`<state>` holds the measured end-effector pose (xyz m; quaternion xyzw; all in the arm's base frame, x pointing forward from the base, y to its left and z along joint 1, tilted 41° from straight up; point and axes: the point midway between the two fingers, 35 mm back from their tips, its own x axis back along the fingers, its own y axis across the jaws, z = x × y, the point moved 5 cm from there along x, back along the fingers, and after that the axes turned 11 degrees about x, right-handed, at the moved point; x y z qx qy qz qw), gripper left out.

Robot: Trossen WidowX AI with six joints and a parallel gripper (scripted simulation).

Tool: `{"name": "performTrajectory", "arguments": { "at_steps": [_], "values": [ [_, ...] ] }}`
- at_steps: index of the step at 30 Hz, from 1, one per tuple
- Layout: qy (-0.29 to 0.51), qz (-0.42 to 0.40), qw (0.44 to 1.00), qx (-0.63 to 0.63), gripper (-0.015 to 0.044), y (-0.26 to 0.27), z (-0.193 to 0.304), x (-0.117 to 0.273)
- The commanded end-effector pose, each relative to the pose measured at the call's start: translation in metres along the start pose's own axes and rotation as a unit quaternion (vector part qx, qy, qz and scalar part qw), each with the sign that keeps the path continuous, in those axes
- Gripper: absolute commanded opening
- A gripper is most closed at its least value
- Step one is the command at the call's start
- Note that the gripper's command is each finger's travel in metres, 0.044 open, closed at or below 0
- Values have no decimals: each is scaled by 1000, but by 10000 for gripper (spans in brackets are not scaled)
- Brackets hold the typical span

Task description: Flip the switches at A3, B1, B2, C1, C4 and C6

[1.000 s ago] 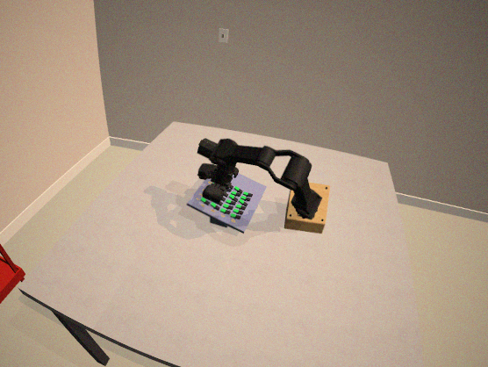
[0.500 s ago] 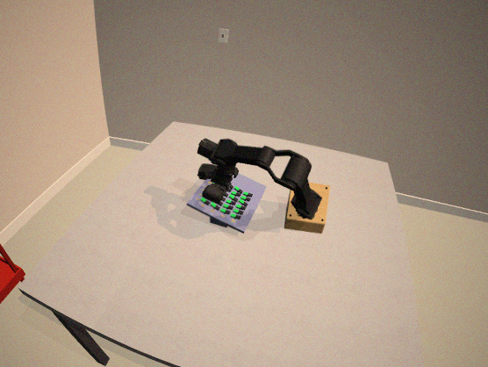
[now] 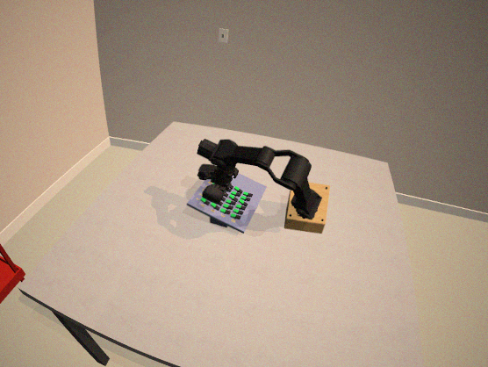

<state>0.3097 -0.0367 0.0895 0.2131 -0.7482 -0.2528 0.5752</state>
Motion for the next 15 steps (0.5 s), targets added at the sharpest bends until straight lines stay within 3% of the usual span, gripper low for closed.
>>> {"name": "performTrajectory", "arguments": {
  "at_steps": [1, 15],
  "values": [
    [0, 1, 1000, -2, 0, 0, 0, -1],
    [0, 0, 1000, -2, 0, 0, 0, -3]
  ]
}}
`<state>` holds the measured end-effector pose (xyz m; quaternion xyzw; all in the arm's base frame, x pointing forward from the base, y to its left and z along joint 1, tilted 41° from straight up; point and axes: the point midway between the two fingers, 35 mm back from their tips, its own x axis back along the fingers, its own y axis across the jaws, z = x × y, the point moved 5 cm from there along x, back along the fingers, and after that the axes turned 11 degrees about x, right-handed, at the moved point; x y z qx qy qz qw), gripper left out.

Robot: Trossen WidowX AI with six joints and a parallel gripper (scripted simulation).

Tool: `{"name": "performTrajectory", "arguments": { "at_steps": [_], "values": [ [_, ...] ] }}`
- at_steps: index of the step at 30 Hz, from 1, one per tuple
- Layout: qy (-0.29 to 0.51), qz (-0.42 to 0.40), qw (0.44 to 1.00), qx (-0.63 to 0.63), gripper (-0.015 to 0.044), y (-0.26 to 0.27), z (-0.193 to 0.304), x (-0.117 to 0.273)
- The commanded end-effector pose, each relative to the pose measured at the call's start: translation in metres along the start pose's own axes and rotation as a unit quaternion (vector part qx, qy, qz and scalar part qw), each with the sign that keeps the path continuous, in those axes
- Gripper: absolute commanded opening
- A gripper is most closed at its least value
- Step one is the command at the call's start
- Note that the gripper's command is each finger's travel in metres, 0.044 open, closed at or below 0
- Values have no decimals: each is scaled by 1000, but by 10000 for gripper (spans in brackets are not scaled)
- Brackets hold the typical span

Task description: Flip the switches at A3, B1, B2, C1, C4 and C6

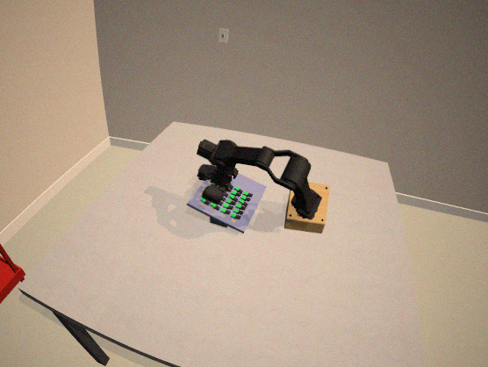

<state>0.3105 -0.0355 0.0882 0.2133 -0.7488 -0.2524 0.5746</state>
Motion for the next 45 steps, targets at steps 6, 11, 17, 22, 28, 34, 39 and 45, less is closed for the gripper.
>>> {"name": "performTrajectory", "arguments": {
  "at_steps": [6, 11, 17, 22, 28, 34, 39, 45],
  "values": [
    [0, 0, 1000, -3, 0, 0, 0, -2],
    [-2, 1, 1000, -1, 0, -1, 0, 13],
    [-11, 4, 1000, -3, 0, 0, 4, 63],
    [-11, 4, 1000, -4, 0, 10, 16, 63],
    [-10, 3, 1000, -5, 0, 38, 56, 61],
    [-13, 4, 1000, -5, 0, 37, 56, 53],
    [-23, 5, 1000, -5, 0, 38, 57, 26],
    [-23, 5, 1000, -5, 0, 38, 57, 17]
  ]
}}
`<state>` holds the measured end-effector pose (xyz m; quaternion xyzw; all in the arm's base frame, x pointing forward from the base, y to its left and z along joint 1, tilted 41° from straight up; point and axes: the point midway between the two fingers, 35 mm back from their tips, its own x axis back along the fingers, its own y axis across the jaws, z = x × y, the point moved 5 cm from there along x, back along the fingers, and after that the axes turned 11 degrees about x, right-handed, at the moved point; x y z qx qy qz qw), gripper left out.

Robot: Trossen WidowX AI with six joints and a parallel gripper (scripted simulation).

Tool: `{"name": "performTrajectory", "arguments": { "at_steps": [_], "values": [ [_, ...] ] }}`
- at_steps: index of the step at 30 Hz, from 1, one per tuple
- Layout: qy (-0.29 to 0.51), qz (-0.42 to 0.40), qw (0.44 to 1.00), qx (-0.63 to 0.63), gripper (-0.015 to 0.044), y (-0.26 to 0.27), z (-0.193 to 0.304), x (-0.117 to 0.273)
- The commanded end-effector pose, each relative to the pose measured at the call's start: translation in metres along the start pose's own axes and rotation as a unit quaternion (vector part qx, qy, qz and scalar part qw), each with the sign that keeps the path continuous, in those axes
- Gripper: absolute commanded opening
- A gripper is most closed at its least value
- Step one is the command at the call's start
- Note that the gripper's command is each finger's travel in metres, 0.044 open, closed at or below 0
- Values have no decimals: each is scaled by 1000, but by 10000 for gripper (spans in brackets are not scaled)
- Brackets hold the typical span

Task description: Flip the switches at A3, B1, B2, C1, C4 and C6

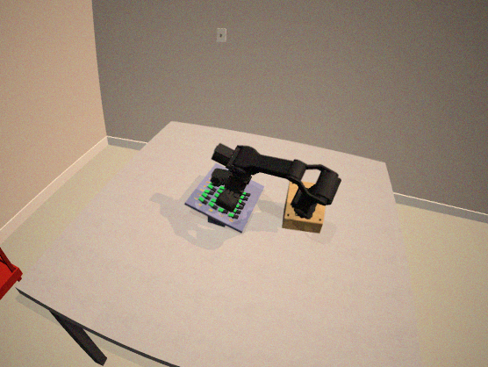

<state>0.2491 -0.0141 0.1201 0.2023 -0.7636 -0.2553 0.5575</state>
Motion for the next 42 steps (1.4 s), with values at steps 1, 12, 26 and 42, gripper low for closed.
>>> {"name": "performTrajectory", "arguments": {
  "at_steps": [1, 12, 26, 42],
  "values": [
    [1, -1, 1000, -4, 0, 0, 2, -10],
    [1, -1, 1000, -3, 0, 0, 3, -22],
    [1, -1, 1000, -3, 0, 0, 3, -24],
    [1, -1, 1000, -3, 0, 0, 3, -25]
  ]
}}
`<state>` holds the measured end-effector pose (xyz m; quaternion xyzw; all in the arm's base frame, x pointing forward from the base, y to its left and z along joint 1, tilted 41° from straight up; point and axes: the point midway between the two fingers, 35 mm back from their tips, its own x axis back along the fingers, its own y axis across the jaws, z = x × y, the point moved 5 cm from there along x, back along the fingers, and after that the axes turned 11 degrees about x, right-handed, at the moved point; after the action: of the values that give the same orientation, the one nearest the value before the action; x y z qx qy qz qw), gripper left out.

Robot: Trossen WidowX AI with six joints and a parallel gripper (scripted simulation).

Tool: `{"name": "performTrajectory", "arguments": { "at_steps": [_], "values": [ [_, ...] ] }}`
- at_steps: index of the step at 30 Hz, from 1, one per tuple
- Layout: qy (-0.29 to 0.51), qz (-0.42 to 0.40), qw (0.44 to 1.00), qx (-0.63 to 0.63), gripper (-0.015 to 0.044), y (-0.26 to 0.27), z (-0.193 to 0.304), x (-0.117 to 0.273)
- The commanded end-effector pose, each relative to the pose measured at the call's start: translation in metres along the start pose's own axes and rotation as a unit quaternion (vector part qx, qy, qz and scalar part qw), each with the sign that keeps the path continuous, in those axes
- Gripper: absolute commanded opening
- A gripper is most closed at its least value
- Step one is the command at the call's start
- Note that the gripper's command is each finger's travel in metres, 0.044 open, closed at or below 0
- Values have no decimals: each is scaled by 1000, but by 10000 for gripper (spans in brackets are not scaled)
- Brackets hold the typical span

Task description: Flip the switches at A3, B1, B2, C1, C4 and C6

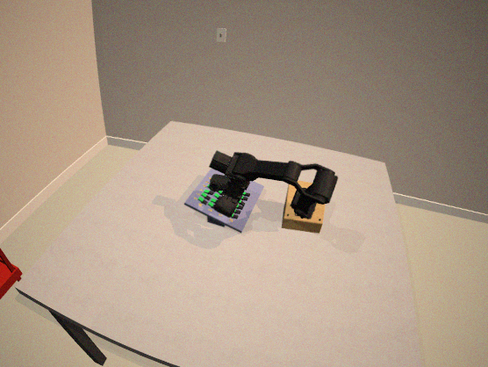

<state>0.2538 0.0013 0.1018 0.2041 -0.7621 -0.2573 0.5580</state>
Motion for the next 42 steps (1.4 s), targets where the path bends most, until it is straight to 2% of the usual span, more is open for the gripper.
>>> {"name": "performTrajectory", "arguments": {
  "at_steps": [1, 39, 42],
  "values": [
    [0, 2, 1000, -2, 0, -1, 0, -1],
    [0, 2, 1000, -2, 0, -1, 0, -6],
    [4, 2, 1000, -1, 0, -2, -3, 13]
  ]
}}
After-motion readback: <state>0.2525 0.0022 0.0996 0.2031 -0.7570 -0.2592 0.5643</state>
